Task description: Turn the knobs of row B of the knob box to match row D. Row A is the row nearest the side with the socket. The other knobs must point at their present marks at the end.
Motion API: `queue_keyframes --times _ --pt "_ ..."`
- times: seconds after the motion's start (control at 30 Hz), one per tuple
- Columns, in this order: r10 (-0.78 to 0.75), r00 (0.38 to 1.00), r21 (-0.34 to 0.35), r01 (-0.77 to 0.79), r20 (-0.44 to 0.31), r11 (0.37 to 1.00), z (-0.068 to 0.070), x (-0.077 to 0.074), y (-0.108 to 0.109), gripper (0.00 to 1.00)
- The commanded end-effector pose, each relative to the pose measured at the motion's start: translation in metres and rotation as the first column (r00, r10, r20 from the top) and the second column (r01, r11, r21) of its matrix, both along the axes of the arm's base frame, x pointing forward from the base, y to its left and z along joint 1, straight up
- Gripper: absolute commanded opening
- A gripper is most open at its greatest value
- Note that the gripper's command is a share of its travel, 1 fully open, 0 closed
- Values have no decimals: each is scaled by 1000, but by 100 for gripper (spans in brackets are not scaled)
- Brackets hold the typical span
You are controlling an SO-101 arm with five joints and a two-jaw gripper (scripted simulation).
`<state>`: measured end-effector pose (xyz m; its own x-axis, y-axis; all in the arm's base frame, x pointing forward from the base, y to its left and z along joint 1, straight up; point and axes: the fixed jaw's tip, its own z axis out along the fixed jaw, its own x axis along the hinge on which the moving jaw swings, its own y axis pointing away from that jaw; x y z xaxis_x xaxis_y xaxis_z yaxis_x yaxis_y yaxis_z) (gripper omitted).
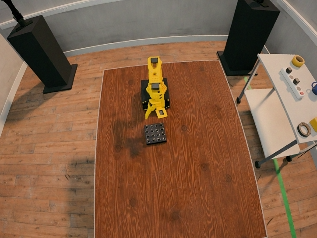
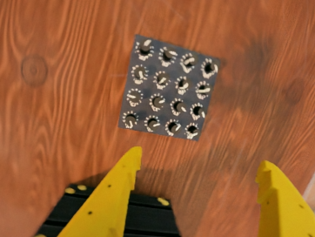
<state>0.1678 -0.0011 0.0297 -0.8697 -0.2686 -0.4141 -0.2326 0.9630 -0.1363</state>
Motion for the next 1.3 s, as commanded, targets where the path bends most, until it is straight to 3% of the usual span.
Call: queue_keyframes --times 0.0,0.4,1.27 --pt "-153 988 55 154 -19 987 -3 -4 -6 40" --pt "-312 950 113 313 -26 943 -2 -3 -12 40" --pt "-320 947 116 321 -27 940 -2 -3 -12 40"
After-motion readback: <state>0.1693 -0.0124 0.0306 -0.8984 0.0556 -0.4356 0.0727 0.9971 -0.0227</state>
